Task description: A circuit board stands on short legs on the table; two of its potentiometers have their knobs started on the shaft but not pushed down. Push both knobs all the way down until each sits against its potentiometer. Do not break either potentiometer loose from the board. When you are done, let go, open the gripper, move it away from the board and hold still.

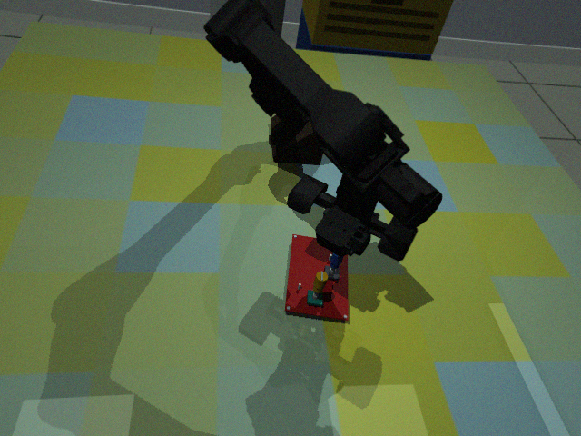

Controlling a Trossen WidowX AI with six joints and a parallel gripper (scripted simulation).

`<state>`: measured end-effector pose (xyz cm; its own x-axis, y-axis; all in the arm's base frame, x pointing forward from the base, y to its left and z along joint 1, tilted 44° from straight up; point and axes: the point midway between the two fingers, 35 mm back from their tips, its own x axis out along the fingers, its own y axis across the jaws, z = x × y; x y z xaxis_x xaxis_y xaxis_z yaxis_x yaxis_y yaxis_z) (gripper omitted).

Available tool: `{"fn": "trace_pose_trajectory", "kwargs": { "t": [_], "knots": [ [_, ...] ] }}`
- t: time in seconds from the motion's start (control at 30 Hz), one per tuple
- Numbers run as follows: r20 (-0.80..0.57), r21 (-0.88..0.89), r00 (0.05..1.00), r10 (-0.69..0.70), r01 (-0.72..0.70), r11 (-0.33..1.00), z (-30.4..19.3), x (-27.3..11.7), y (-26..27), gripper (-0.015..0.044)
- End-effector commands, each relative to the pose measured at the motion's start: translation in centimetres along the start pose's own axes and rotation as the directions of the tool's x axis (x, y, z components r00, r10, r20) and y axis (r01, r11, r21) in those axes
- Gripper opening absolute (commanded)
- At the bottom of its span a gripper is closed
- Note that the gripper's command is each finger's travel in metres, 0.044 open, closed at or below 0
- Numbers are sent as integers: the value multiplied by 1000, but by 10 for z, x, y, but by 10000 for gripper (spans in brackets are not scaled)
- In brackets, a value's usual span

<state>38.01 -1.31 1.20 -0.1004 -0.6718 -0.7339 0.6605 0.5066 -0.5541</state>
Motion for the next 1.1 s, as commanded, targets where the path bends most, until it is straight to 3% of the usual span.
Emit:
{"fn": "trace_pose_trajectory", "kwargs": {
  "t": [0.0,1.07],
  "knots": [
    [-2,13,1000,-8,8,1000,3,10,-1,0],
    [-2,13,1000,-9,9,1000,3,18,-1,0]
  ]
}}
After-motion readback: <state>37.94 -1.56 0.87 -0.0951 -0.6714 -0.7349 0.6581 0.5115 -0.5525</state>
